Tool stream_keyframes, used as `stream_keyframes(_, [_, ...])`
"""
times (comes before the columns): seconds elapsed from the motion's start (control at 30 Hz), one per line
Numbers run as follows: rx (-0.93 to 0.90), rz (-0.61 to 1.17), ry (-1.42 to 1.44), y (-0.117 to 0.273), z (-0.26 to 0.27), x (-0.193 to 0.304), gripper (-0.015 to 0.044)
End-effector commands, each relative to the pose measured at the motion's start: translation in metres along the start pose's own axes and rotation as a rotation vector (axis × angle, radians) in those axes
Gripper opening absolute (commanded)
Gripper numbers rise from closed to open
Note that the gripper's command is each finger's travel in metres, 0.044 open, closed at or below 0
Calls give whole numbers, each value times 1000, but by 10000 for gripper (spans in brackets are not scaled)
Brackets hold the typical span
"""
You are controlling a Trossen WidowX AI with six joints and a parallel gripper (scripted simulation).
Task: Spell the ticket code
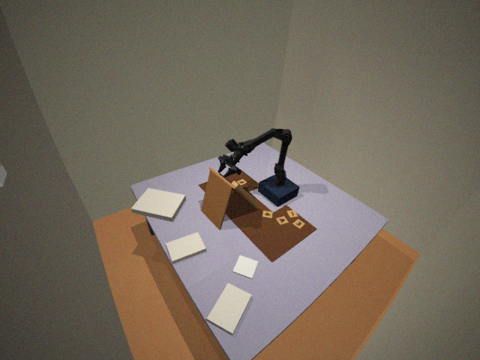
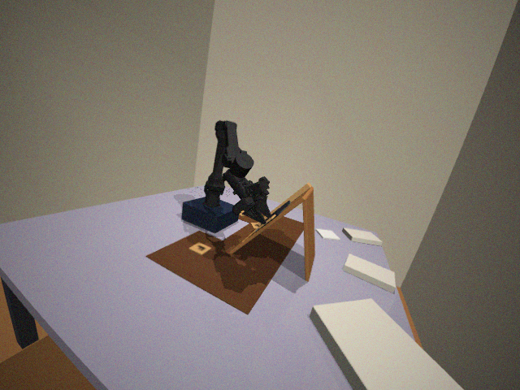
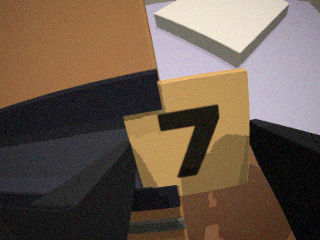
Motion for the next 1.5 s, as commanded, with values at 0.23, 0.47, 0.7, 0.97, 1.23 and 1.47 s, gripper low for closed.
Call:
stream_keyframes(0.23, [4, -1, -2, 0, 6, 0, 0])
stream_keyframes(0.47, [3, -1, -2, 0, 9, -1, 0])
stream_keyframes(0.7, [3, -1, -2, 0, 13, -1, 0])
stream_keyframes(0.97, [3, -1, -3, 0, 17, -1, 0])
stream_keyframes(1.23, [3, -1, -3, 0, 21, -1, 0])
stream_keyframes(1.47, [3, -1, -3, 0, 24, -1, 0])
Point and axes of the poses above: the point midway between the two fingers, 35 mm back from their tips, its own y axis back along the fingers, its own z axis across the jaws, x = y × z, the point moved 6 cm from there along y, back along the fingers, and after that the axes turned 3 degrees about y, right-handed, at the moved point
